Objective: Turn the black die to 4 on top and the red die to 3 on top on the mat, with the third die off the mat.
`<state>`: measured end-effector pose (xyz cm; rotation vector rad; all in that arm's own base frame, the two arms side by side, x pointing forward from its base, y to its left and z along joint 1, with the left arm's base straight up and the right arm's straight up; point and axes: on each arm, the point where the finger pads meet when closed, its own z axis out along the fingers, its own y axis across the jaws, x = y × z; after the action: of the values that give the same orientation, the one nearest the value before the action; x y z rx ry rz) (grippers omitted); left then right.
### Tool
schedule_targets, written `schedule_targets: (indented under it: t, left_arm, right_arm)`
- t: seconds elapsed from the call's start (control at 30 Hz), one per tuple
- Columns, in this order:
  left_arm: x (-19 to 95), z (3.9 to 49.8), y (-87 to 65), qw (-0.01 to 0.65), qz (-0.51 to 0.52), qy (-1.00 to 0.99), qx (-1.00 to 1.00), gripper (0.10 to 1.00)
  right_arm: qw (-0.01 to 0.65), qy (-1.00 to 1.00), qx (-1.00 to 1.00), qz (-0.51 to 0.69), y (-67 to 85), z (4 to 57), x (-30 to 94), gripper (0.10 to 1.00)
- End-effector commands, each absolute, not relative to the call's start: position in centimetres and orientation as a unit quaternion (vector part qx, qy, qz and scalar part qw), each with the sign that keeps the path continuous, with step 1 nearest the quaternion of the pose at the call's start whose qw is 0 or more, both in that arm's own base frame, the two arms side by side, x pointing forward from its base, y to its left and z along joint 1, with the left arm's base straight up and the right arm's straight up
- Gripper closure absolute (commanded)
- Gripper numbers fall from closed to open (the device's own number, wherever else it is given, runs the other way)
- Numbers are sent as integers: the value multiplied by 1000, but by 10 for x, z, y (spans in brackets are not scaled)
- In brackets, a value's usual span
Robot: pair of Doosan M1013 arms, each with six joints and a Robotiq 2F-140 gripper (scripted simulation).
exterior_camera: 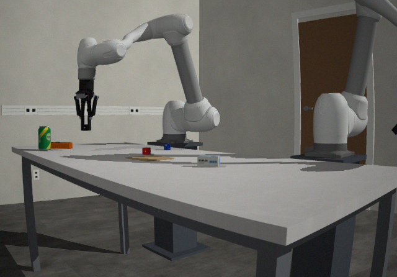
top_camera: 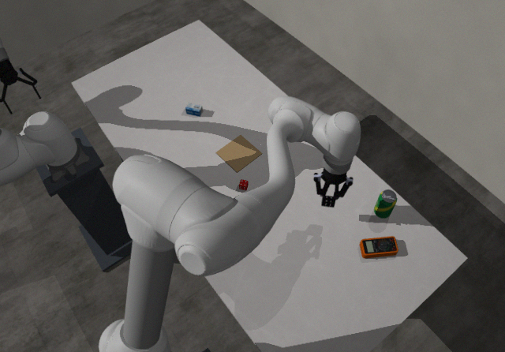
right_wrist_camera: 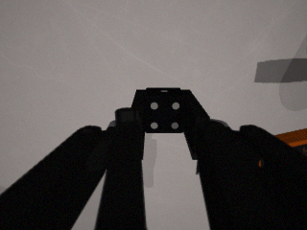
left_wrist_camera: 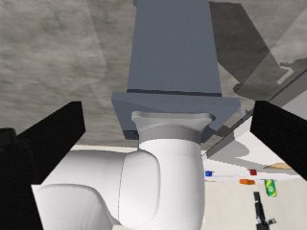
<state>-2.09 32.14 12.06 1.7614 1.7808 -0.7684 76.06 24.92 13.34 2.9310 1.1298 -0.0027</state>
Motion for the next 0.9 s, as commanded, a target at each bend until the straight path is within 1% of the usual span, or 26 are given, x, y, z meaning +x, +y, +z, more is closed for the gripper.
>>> schedule_targets:
  t: [0.0, 0.07, 0.2, 0.27, 0.3, 0.37, 0.4, 0.47, 0.53, 0.63, 0.67, 0.73, 0.87]
  left_arm:
    - [-21, 121, 322, 257, -283, 657, 650, 98]
    - [-21, 121, 322, 257, -283, 657, 650, 98]
    - [-21, 121, 322, 257, -283, 657, 650, 98]
    - [-21, 121, 322, 257, -283, 657, 650, 98]
    - [-21, 121, 322, 257, -283, 657, 650, 98]
    - [-21, 121, 322, 257, -283, 657, 650, 98]
    - [-21, 121, 322, 257, -283, 657, 650, 98]
    - [-21, 121, 322, 257, -283, 657, 650, 98]
    - [-21, 121, 322, 257, -283, 657, 650, 98]
    - [-21, 121, 322, 257, -283, 657, 650, 98]
    - [-21, 121, 322, 257, -283, 657, 650, 98]
    - [-21, 121, 322, 257, -283, 657, 650, 98]
    - [-21, 121, 322, 257, -283, 657, 650, 98]
  right_arm:
    - [0, 361, 933, 0, 268, 136, 766, 855]
    - [0, 361, 933, 0, 268, 136, 766, 855]
    - [0, 366, 931, 0, 352, 140, 782, 855]
    - [0, 366, 931, 0, 360, 141, 784, 855]
    - [0, 369, 929, 0, 404, 142, 787, 855]
    - [0, 369, 929, 0, 407, 142, 787, 855]
    - [0, 372, 928, 0, 452, 143, 787, 855]
    - [0, 372, 928, 0, 459, 143, 787, 855]
    - [0, 375, 927, 0, 514, 144, 783, 855]
    - [0, 375, 927, 0, 514, 144, 783, 855]
    - [0, 378, 926, 0, 567, 143, 774, 855]
    - [0, 378, 926, 0, 567, 143, 774, 855]
    - [0, 383, 924, 0, 651, 142, 750, 855]
